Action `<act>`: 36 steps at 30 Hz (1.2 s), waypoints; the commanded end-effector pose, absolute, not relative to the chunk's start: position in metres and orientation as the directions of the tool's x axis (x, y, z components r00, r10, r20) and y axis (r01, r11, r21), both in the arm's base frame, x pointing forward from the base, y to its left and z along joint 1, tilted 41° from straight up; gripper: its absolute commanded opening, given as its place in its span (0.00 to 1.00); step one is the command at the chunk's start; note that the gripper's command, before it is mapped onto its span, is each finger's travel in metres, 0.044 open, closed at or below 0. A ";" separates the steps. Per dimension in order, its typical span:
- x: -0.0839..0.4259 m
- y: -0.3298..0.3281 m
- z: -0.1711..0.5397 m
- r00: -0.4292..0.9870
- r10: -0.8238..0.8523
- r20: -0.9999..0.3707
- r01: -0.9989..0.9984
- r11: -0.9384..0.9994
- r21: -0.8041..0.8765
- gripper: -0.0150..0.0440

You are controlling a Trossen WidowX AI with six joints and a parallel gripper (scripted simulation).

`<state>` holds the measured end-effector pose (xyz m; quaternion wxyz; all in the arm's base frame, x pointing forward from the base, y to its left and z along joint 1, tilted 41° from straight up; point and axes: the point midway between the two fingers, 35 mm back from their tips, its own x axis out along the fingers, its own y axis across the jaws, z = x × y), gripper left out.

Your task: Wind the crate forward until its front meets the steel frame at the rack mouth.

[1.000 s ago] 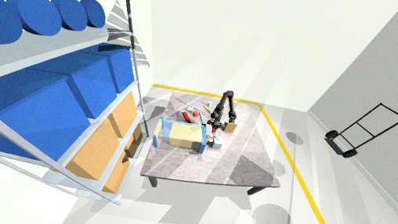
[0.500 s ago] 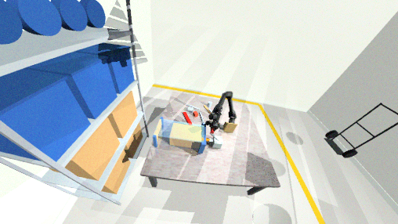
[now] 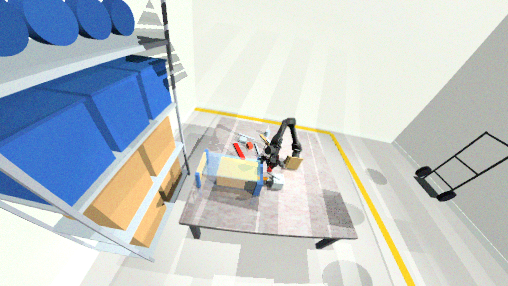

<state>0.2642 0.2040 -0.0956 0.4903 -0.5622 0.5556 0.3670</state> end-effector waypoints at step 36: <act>0.269 0.260 -0.139 0.122 -0.244 -0.962 -0.983 0.104 -0.151 0.25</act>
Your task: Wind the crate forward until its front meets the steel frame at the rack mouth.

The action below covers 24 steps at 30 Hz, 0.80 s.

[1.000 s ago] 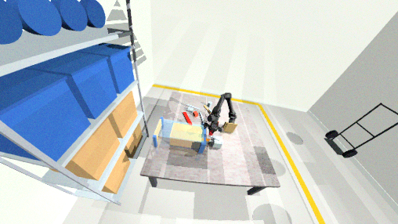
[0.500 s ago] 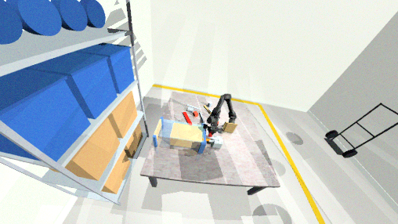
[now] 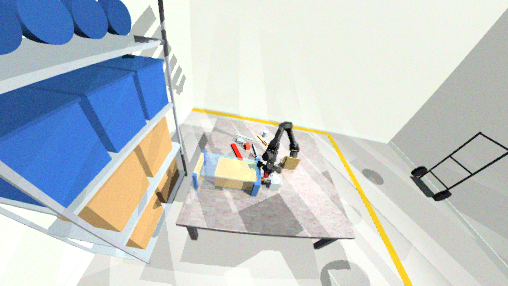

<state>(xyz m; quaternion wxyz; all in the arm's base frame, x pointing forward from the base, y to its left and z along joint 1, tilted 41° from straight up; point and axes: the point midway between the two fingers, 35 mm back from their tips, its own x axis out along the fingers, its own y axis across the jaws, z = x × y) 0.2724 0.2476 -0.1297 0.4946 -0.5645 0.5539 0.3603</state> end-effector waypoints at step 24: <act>0.250 0.287 -0.161 0.122 -0.240 -0.963 -0.983 0.104 -0.150 0.25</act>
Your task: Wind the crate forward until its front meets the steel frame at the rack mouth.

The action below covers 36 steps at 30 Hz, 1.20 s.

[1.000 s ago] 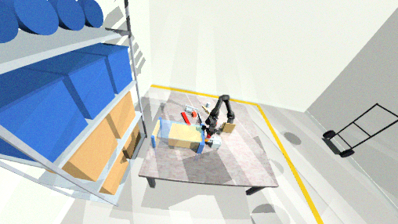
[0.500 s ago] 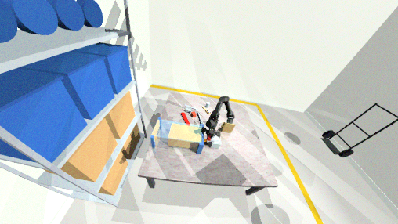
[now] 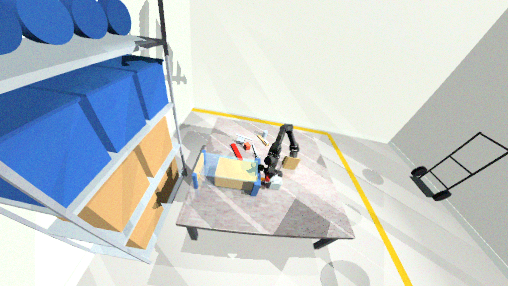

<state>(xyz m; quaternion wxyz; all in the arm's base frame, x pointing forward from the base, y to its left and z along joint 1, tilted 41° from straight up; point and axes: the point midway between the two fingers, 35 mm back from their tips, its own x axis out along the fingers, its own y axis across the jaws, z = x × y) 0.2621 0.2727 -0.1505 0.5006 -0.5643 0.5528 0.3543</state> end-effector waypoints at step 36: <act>0.199 0.312 -0.183 0.118 -0.237 -0.964 -0.984 0.104 -0.146 0.25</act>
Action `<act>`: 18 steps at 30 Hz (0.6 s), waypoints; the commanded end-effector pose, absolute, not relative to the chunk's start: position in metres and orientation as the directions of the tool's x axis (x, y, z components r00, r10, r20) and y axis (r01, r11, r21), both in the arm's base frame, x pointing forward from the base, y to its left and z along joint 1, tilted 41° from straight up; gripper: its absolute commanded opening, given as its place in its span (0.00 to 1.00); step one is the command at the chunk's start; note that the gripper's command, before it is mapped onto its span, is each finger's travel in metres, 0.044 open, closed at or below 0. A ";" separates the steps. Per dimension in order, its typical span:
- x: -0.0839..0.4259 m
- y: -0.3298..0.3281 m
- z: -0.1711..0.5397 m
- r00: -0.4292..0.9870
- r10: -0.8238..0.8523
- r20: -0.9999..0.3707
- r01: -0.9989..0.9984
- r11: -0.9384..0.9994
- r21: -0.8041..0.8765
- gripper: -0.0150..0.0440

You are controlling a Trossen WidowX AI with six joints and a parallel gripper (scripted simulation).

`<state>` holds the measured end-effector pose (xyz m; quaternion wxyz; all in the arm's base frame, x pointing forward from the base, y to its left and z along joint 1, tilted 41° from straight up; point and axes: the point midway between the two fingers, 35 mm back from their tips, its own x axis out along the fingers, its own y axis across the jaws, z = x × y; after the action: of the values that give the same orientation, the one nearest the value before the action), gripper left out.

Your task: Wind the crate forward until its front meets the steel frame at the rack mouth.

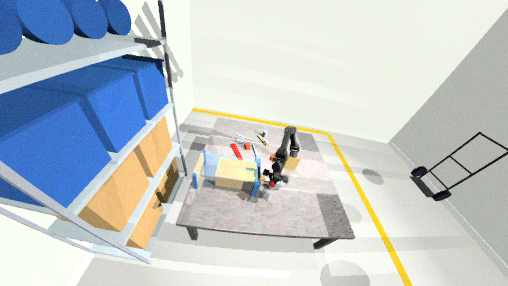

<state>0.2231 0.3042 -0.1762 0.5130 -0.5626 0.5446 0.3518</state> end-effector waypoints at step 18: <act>0.169 0.314 -0.186 0.115 -0.236 -0.965 -0.984 0.105 -0.143 0.25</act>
<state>0.1887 0.3139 -0.1843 0.5123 -0.5601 0.5412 0.3618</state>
